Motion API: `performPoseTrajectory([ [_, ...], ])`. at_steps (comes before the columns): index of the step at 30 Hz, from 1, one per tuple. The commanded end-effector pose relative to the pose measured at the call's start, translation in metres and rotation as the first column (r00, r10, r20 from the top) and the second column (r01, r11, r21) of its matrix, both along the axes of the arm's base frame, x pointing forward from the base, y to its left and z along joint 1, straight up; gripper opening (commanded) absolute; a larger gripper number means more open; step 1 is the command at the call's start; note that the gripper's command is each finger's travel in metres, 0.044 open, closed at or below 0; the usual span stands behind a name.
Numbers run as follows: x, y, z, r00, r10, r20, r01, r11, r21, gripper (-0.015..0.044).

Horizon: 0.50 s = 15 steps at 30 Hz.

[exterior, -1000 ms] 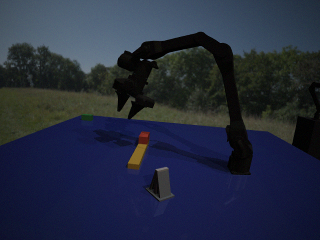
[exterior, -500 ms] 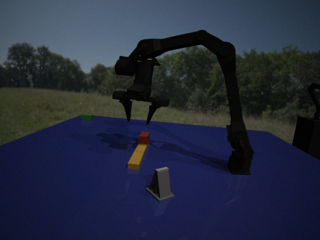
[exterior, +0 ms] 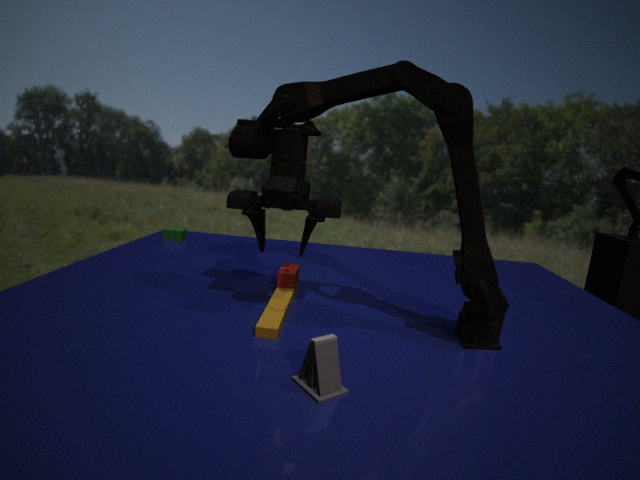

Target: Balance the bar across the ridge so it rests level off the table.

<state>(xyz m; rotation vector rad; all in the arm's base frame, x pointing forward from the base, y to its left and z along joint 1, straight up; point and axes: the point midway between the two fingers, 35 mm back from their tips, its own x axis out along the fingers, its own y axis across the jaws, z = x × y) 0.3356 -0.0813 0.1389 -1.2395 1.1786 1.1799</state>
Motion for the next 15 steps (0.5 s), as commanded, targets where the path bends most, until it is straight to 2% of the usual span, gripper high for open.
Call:
performPoseTrajectory([
  [1,0.0,0.0,-0.024,1.0,0.007,-0.01,-0.007,1.0,-0.002,0.0315],
  [7,-0.001,0.0,-0.061,1.0,0.007,-0.01,-0.007,1.0,-0.002,0.0315],
  [15,-0.001,0.0,-0.064,1.0,0.007,-0.01,-0.007,1.0,-0.002,0.0315],
])
